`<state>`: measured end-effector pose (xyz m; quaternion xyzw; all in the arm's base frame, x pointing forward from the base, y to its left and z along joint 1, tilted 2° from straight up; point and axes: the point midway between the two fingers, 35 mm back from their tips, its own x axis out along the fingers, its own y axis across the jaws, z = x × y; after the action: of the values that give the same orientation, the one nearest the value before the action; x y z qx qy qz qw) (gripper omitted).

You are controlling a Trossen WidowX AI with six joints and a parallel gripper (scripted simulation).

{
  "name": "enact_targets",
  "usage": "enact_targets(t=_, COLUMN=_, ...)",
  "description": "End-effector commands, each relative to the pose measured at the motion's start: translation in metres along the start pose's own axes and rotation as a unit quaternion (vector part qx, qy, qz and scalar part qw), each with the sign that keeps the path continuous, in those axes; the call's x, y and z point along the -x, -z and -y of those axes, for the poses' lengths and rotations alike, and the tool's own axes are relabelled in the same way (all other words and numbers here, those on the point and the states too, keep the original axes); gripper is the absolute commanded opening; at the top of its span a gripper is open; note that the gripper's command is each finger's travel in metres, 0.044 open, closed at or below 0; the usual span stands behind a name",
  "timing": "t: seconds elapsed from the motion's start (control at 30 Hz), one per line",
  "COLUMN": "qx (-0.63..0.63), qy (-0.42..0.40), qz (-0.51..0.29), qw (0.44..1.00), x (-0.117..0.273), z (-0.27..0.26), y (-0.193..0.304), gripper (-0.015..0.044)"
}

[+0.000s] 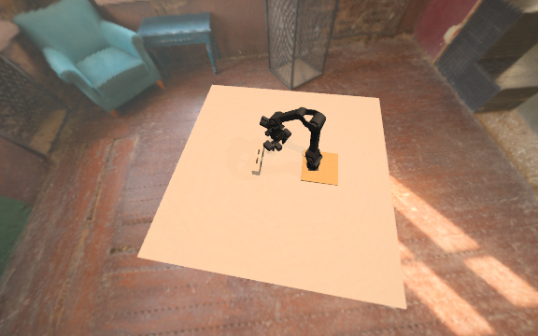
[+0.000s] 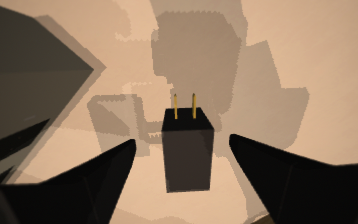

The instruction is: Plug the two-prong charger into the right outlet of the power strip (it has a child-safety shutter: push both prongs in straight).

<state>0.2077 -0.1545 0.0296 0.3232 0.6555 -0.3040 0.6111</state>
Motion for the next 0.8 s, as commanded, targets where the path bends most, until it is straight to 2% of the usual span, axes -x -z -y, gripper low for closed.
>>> enact_targets(t=0.0, qx=0.000, qy=0.000, qz=0.001, qw=1.000, x=0.000, z=0.000, y=0.000, gripper=0.0309)
enact_targets(t=0.23, qx=0.000, qy=0.000, qz=0.001, qw=1.000, x=0.000, z=0.000, y=0.000, gripper=0.0125)
enact_targets(t=0.47, qx=0.000, qy=0.000, qz=0.001, qw=1.000, x=0.000, z=0.000, y=0.000, gripper=0.0078)
enact_targets(t=0.57, qx=0.000, qy=0.000, qz=0.000, qw=1.000, x=0.005, z=0.000, y=0.000, gripper=0.0000)
enact_targets(t=0.77, qx=-0.001, qy=0.001, qz=-0.001, qw=1.000, x=0.029, z=0.000, y=0.001, gripper=0.0000)
